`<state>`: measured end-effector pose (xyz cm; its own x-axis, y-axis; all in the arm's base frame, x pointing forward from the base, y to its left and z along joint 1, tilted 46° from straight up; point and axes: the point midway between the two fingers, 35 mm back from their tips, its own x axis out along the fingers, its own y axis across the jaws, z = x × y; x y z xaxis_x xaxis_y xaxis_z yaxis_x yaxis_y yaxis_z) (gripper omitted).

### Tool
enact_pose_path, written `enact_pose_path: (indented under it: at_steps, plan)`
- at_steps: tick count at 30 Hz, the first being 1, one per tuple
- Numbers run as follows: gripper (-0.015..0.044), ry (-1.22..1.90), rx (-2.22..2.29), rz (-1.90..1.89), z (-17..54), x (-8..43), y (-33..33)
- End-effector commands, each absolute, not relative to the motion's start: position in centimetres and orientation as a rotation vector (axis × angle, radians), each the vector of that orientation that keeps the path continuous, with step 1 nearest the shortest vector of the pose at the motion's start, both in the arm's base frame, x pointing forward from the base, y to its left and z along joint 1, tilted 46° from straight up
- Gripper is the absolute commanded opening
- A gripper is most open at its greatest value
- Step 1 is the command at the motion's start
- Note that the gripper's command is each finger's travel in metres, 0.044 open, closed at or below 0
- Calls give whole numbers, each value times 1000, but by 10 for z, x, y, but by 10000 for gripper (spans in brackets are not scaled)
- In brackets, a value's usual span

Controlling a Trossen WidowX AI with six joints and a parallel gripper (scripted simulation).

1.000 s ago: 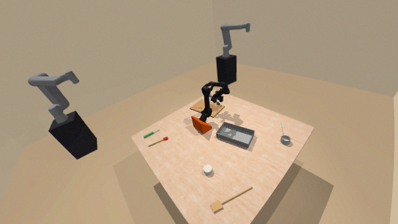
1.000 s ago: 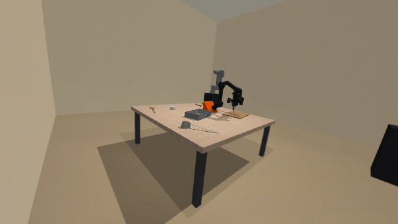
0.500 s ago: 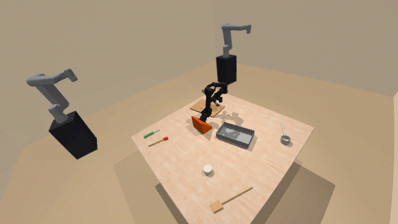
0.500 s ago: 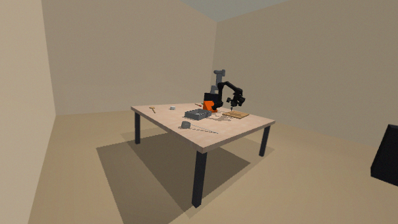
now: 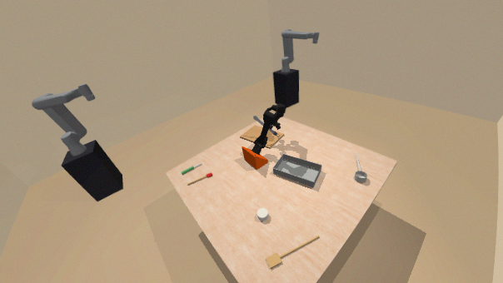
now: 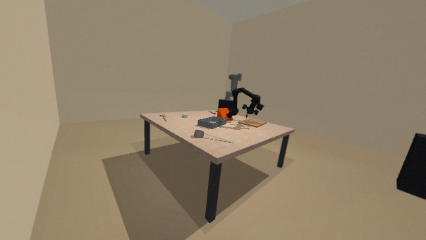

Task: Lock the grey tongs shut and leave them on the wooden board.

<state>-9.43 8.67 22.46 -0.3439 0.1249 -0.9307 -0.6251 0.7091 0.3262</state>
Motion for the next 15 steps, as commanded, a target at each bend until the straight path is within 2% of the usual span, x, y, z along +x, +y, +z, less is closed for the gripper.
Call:
enact_pose_path:
  at_steps: [1, 15]
  plan:
    - [-150, 1715, -383, 786, 225, -94, 87]
    - [-150, 1575, -327, 757, 221, -93, 92]
